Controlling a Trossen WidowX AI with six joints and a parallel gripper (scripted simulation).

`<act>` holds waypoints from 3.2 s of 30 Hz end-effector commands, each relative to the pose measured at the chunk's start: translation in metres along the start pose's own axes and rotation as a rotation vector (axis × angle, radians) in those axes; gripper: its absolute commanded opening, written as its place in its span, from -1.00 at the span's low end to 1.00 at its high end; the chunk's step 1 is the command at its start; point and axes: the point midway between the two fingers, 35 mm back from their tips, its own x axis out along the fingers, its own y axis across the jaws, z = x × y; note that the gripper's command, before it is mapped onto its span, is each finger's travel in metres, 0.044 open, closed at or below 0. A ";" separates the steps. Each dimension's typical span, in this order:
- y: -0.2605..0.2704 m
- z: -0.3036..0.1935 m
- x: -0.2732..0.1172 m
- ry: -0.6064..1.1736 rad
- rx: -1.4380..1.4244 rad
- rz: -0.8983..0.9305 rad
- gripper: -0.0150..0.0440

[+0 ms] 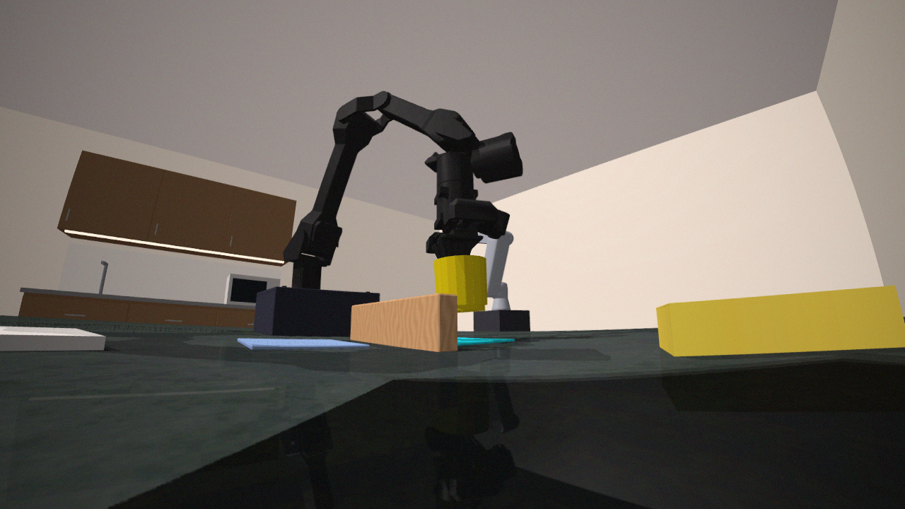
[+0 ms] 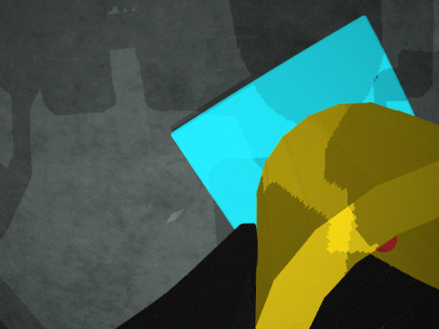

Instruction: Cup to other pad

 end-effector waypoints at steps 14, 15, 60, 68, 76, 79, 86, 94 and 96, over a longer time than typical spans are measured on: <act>0.002 -0.003 0.033 0.008 0.005 0.001 -0.49; 0.002 -0.003 0.034 0.008 0.005 0.001 -0.49; 0.002 -0.001 -0.007 0.007 0.004 0.002 0.01; 0.005 -0.003 -0.019 0.008 0.005 0.002 0.01; 0.006 -0.004 -0.016 0.009 -0.001 0.008 0.54; 0.006 -0.003 -0.017 0.009 -0.001 0.008 0.81; 0.006 -0.002 -0.039 0.008 0.002 0.006 1.00; 0.007 -0.003 -0.075 0.008 0.005 0.002 1.00; 0.008 -0.004 -0.080 0.008 0.005 0.002 1.00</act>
